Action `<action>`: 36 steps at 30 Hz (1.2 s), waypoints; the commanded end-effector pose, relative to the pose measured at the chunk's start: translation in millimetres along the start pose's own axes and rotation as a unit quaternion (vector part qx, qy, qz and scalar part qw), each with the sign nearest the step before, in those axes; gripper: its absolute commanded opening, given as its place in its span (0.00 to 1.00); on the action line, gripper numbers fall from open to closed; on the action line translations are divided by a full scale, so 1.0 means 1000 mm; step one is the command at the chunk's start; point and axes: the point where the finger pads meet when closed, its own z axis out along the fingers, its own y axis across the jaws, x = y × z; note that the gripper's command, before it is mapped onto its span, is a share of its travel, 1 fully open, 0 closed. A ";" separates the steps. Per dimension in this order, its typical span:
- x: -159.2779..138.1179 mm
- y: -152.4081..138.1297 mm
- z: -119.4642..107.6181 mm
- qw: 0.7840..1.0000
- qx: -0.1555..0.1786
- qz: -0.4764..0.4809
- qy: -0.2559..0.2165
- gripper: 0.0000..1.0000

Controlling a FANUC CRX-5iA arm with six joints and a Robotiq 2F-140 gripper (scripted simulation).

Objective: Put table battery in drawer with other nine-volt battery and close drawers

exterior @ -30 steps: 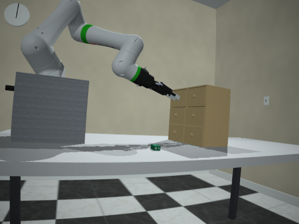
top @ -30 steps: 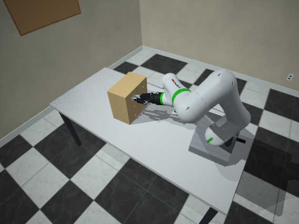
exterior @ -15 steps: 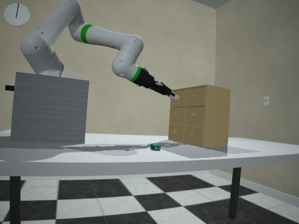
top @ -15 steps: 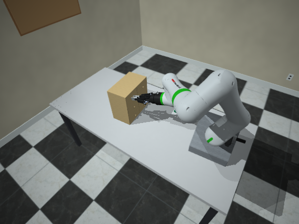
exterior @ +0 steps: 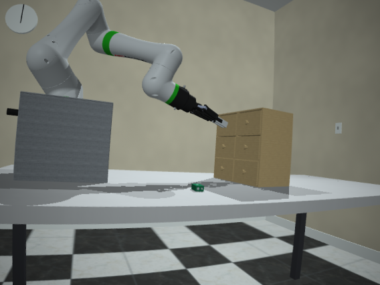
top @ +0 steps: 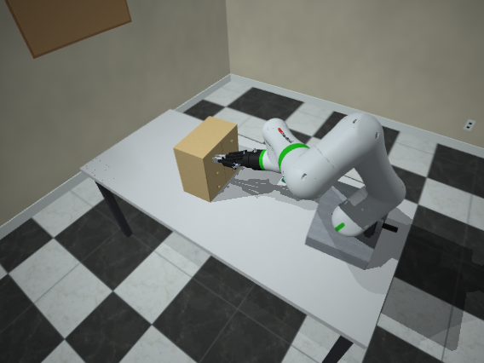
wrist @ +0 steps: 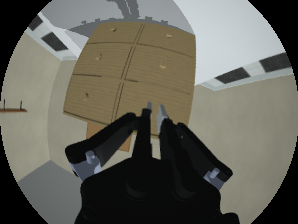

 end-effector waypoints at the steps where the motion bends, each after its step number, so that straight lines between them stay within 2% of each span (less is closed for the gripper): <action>1: 0.000 0.000 0.000 1.000 0.000 0.000 0.000 0.08; 18: 0.001 0.000 -0.002 1.000 0.000 0.000 0.000 0.08; 36: 0.005 0.000 -0.015 1.000 0.000 0.000 0.000 0.08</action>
